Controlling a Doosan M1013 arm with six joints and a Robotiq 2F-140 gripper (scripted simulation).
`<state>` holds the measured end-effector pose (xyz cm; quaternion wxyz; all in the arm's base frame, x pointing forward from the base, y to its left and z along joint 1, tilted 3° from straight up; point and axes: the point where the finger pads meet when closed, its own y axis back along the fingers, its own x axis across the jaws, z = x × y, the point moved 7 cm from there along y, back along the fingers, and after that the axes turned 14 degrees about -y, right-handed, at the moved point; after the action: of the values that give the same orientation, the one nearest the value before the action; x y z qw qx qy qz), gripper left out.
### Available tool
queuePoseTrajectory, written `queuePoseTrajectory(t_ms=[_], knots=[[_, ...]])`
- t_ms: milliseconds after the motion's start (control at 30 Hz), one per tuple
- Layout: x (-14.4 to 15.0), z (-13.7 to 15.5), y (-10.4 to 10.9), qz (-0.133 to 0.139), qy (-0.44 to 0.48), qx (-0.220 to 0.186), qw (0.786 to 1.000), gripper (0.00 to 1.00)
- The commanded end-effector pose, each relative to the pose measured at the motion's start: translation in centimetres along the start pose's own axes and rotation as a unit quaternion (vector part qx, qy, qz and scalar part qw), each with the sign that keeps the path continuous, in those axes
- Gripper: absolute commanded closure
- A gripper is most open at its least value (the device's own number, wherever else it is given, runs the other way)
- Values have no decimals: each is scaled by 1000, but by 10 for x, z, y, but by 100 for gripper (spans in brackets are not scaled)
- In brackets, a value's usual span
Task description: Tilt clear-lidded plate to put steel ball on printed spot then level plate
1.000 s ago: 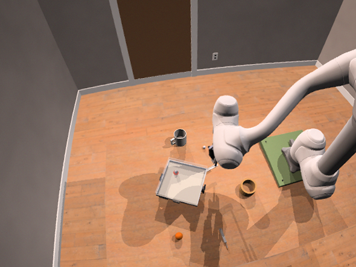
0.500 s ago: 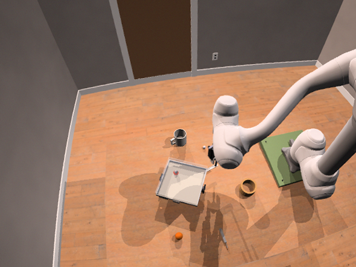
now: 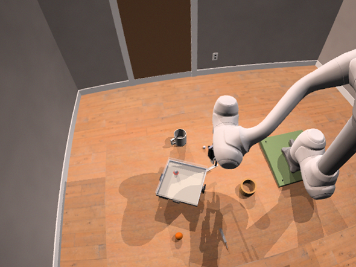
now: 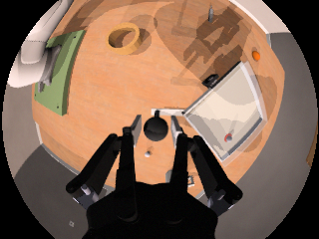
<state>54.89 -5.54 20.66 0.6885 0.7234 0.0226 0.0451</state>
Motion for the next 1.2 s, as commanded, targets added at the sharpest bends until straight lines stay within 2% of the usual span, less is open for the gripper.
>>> queuePoseTrajectory(t_ms=[0,667,1167], knots=[[2,4,3,1,0,-2,1000,64],[2,4,5,1,0,-2,1000,64],[2,4,19,1,0,-2,1000,64]])
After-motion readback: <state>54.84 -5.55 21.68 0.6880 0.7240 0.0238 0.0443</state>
